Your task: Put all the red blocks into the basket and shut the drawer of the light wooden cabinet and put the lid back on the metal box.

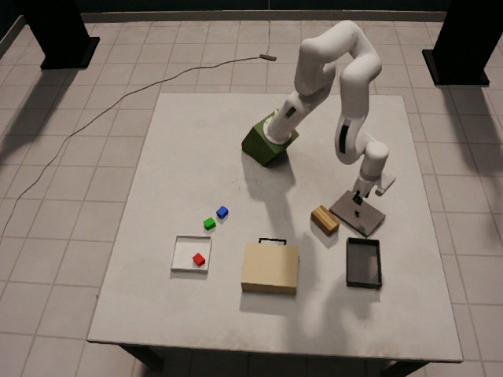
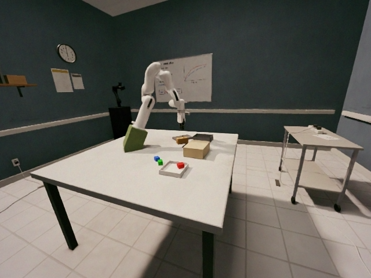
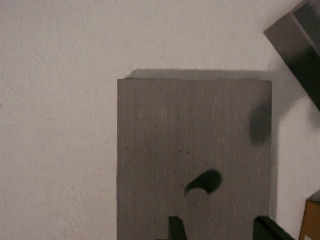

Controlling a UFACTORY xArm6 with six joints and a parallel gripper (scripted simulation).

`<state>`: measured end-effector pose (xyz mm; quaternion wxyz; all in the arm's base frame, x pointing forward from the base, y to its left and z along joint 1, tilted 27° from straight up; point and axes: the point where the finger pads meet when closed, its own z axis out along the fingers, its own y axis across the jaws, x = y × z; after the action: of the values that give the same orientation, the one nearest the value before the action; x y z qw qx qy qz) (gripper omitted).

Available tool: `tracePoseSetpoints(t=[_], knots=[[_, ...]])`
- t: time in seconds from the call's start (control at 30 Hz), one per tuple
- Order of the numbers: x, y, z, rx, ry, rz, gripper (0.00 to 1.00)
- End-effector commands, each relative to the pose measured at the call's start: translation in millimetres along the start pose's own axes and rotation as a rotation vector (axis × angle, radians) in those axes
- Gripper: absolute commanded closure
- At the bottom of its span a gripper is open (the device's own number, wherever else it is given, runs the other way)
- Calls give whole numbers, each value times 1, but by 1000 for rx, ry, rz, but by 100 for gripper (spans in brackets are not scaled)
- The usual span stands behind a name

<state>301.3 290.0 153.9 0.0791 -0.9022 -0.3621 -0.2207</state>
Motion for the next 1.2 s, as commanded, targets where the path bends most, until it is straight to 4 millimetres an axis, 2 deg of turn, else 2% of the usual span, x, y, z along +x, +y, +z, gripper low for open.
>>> tracePoseSetpoints(t=[0.0,0.33,0.7,1.17], knots=[[3,0,20,-1,5,0,56],[3,0,48,-1,5,0,56],[4,0,59,-1,5,0,56],[4,0,60,-1,5,0,56]])
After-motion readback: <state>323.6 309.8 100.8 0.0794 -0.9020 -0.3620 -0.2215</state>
